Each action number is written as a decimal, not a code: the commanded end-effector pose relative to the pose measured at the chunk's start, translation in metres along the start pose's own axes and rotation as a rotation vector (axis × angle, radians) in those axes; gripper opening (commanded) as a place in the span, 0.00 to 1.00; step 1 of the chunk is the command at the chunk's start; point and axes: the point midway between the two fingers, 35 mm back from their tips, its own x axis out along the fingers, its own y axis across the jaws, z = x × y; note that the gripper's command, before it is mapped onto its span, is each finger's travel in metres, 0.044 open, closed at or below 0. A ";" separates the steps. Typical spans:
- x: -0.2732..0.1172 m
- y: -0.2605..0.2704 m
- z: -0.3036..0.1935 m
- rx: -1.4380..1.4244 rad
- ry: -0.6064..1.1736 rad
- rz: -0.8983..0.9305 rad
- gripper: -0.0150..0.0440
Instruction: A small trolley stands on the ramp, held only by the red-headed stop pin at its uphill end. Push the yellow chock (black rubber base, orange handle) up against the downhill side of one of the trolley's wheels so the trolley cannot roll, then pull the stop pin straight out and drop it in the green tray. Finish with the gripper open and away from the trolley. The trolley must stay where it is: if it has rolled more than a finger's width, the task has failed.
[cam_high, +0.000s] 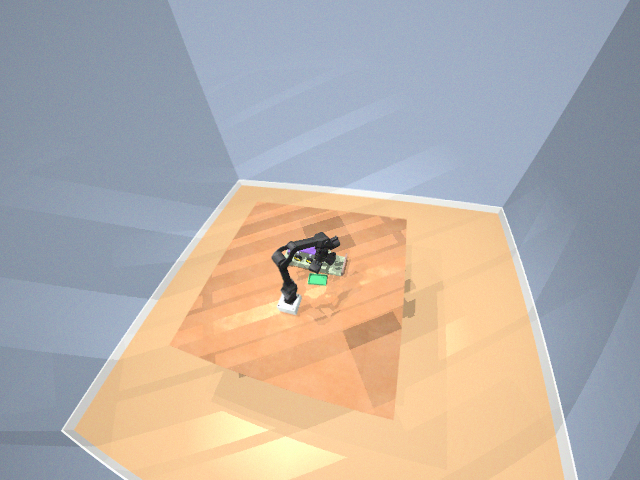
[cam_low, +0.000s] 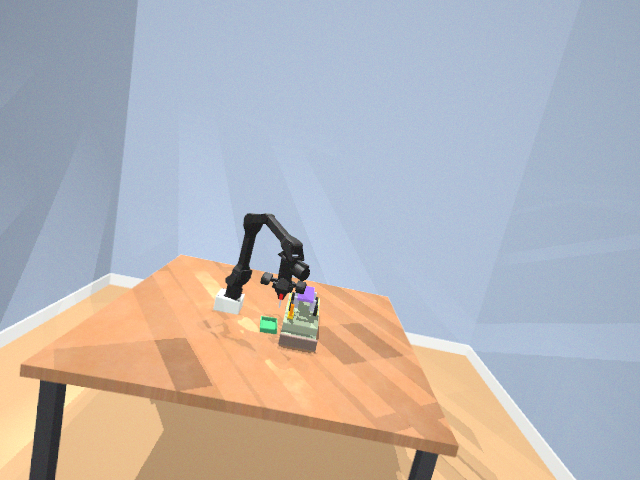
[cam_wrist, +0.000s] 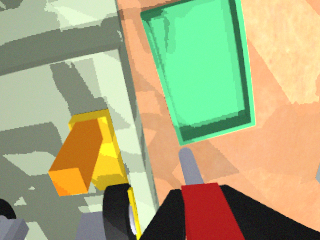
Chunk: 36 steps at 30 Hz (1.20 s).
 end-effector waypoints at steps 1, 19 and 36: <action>0.000 -0.001 -0.001 0.094 -0.024 0.006 0.25; 0.001 -0.002 -0.004 0.623 -0.122 0.055 0.25; 0.001 -0.002 -0.008 1.122 -0.197 0.143 0.25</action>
